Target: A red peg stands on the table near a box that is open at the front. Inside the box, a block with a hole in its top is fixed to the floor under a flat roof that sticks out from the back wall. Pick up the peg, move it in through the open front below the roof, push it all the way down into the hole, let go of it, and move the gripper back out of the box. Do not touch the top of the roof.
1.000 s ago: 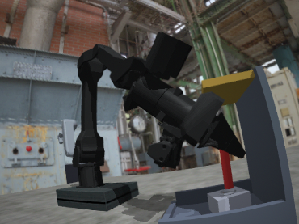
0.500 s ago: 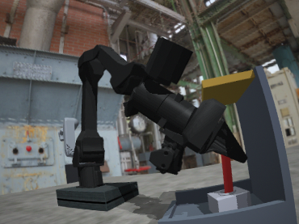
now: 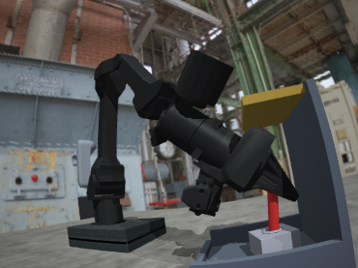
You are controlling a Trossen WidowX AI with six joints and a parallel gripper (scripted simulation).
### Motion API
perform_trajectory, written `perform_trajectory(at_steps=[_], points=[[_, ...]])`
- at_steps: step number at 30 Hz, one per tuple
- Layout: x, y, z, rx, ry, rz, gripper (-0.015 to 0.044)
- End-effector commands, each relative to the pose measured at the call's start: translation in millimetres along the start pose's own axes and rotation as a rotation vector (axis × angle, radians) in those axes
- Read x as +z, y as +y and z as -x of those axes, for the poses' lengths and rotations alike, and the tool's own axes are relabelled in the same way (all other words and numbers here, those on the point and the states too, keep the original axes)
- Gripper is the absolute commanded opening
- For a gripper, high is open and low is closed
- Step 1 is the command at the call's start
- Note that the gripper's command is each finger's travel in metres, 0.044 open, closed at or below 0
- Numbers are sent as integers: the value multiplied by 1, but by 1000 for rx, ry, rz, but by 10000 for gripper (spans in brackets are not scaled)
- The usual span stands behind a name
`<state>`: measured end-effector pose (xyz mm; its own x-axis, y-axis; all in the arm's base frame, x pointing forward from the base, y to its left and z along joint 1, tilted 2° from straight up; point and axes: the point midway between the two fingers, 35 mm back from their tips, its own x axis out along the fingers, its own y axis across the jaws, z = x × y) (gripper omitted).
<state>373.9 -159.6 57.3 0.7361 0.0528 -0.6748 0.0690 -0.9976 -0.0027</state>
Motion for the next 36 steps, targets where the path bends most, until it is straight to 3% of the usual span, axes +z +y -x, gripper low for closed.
perform_trajectory(at_steps=[1,25,33,36], points=[[9,-1,-5,-4,-19,-10,0],[15,-1,-10,-4,-19,-10,0],[9,-1,-8,-4,-5,-2,210],[9,-1,-8,-4,-5,-2,220]])
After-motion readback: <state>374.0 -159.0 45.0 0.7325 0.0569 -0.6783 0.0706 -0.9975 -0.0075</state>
